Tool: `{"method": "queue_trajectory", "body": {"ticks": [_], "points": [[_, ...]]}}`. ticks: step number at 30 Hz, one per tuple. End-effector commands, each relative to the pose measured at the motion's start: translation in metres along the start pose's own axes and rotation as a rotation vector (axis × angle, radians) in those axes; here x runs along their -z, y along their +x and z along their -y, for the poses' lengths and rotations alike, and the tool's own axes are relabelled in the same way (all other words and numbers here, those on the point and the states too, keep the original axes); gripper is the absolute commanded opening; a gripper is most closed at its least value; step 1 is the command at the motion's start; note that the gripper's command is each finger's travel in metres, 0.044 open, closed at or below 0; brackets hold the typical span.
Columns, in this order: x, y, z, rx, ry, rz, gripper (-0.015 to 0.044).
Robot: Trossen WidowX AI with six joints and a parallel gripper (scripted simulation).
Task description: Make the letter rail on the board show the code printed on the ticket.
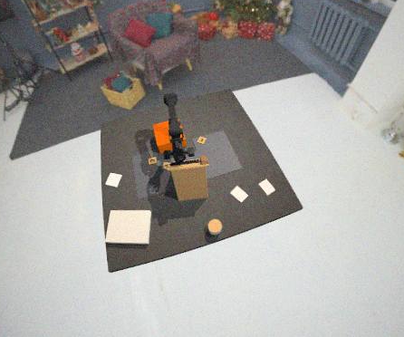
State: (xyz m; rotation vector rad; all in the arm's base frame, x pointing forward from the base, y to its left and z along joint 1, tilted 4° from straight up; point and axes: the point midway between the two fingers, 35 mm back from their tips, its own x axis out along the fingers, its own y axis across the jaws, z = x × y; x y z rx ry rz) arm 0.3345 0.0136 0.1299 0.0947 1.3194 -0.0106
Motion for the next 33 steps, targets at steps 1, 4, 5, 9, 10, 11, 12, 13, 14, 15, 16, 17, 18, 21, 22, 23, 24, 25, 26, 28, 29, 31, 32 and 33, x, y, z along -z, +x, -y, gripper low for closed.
{"method": "queue_trajectory", "body": {"ticks": [1, 4, 5, 9, 10, 11, 12, 13, 14, 15, 16, 17, 18, 21, 22, 23, 24, 25, 26, 28, 29, 31, 32, 33], "points": [[0.004, -0.005, 0.0, -0.007, -0.001, 0.0, 0.0], [0.006, -0.007, 0.0, -0.006, -0.001, 0.0, 0.0], [0.007, -0.008, 0.0, -0.006, -0.001, 0.0, 0.0], [0.009, -0.012, 0.0, -0.006, -0.001, 0.0, 0.0], [0.01, -0.013, 0.0, -0.006, -0.001, 0.0, 0.0], [0.011, -0.014, 0.0, -0.006, -0.001, 0.0, 0.0], [0.012, -0.014, 0.0, -0.006, -0.001, 0.0, 0.0], [0.013, -0.016, 0.0, -0.006, -0.001, -0.001, 0.0], [0.013, -0.016, 0.0, -0.006, -0.001, -0.001, 0.0], [0.013, -0.016, 0.0, -0.006, -0.001, -0.001, 0.0], [0.014, -0.018, 0.0, -0.006, -0.001, -0.001, 0.0], [0.015, -0.018, 0.0, -0.006, -0.001, -0.001, 0.0], [0.016, -0.02, 0.0, -0.006, -0.001, -0.001, 0.0], [0.017, -0.021, 0.0, -0.006, -0.001, -0.001, 0.0], [0.018, -0.022, 0.0, -0.006, -0.001, -0.001, 0.0], [0.018, -0.022, 0.0, -0.006, -0.001, -0.001, 0.0], [0.018, -0.022, 0.0, -0.006, -0.001, -0.001, 0.0], [0.018, -0.022, 0.0, -0.006, -0.001, -0.001, 0.0], [0.018, -0.022, 0.0, -0.006, -0.001, -0.001, 0.0], [0.019, -0.026, -0.004, 0.009, -0.008, 0.022, 0.0053], [0.022, -0.033, -0.009, 0.024, -0.017, 0.054, 0.0079], [0.03, -0.05, -0.021, 0.053, -0.034, 0.135, 0.0131], [0.035, -0.059, -0.026, 0.063, -0.041, 0.177, 0.0157], [0.04, -0.067, -0.03, 0.071, -0.045, 0.22, 0.0184]]}}
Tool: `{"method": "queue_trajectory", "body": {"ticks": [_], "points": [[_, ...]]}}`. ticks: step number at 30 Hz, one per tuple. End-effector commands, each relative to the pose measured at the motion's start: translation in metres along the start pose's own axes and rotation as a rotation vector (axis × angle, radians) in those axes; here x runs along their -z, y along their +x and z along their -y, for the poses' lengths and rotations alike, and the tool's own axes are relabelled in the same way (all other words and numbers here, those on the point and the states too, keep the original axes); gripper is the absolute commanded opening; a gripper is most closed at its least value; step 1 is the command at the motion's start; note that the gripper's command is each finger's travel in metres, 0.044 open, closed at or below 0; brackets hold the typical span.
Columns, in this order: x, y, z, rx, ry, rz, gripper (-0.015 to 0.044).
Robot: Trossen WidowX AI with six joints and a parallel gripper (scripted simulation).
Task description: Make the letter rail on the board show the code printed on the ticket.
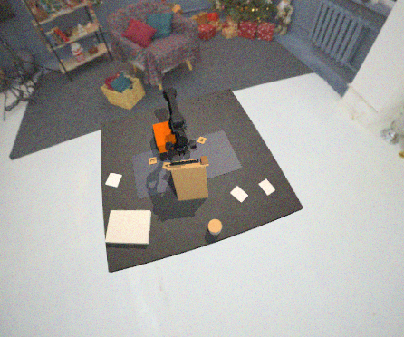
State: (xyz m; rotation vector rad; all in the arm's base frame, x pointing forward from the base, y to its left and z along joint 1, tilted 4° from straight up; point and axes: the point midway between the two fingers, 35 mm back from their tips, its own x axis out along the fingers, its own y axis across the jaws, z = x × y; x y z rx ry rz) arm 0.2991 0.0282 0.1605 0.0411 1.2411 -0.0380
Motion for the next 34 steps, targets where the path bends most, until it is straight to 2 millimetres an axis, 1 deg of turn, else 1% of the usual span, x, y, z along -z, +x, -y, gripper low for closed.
{"method": "queue_trajectory", "body": {"ticks": [1, 5, 10, 12, 34], "points": [[0.013, -0.039, -0.019, 0.03, -0.02, 0.184, 0.021], [0.032, -0.072, -0.029, 0.026, -0.012, 0.362, 0.0315], [0.055, -0.105, -0.032, -0.036, 0.037, 0.573, 0.044], [0.059, -0.109, -0.031, -0.049, 0.047, 0.6, 0.044], [0.059, -0.109, -0.031, -0.049, 0.047, 0.6, 0.044]]}}
